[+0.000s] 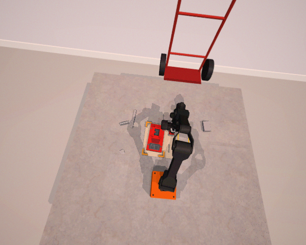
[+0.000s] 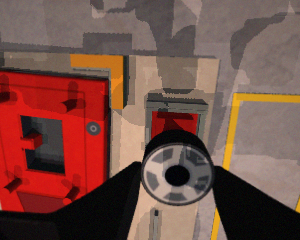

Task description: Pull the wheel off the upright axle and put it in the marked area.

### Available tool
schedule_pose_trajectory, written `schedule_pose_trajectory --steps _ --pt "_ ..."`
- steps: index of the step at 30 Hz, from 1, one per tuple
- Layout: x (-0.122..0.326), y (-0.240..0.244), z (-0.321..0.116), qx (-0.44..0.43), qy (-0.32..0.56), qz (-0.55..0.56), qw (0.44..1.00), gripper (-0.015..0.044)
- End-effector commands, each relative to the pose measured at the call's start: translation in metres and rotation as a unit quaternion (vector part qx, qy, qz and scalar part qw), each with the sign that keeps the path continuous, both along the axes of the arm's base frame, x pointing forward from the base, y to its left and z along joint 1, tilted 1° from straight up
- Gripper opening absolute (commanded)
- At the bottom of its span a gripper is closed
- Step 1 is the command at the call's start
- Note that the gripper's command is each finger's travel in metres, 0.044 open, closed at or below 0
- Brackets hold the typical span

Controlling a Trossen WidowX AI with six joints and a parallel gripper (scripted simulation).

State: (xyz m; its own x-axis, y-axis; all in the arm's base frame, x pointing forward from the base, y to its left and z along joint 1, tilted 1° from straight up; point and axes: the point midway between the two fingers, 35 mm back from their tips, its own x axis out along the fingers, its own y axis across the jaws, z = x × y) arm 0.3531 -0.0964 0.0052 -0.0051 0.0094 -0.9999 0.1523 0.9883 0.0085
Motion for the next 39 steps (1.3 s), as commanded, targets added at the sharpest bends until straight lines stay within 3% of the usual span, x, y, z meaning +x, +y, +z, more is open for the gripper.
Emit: schedule_pose_trajectory --steps 1,39 --pt "0.002 -0.001 0.006 -0.003 -0.006 0.0 1.0 0.0" --pt "-0.009 -0.005 0.038 -0.001 -0.002 0.001 1.0 0.0"
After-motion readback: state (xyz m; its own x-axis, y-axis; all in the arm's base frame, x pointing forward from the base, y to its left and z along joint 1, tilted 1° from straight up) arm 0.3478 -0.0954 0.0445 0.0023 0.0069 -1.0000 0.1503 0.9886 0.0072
